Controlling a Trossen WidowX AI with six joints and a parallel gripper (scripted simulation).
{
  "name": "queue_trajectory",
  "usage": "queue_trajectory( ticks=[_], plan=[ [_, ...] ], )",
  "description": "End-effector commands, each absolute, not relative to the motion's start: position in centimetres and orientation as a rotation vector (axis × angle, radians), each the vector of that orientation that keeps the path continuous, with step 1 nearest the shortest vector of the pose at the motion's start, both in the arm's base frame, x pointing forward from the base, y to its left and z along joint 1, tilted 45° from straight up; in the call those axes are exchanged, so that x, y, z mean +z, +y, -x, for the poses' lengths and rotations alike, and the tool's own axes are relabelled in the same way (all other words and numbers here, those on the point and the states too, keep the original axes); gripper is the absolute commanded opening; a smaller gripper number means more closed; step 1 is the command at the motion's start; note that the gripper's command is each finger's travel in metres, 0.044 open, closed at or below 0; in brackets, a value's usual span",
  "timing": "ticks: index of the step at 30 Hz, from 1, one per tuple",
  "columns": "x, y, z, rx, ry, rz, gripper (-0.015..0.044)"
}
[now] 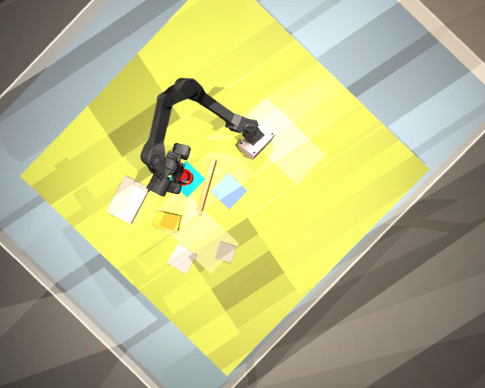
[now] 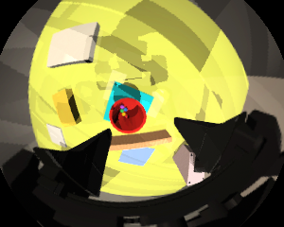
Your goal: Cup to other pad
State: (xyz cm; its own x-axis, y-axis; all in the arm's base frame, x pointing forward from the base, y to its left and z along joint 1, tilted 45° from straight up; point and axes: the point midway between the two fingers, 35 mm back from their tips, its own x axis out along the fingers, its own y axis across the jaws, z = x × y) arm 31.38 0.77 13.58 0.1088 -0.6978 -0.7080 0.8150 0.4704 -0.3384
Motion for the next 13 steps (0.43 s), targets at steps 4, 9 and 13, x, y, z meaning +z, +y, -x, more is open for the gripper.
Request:
queue_trajectory(
  ticks=[4,9,13],
  plan=[
    [15.0,2.3,-31.2,-1.121,0.946,-0.153,0.044],
    [16.0,3.0,-31.1,-1.122,0.945,-0.154,0.044],
    [15.9,2.7,-31.1,-1.116,0.941,-0.154,0.044]
  ],
)
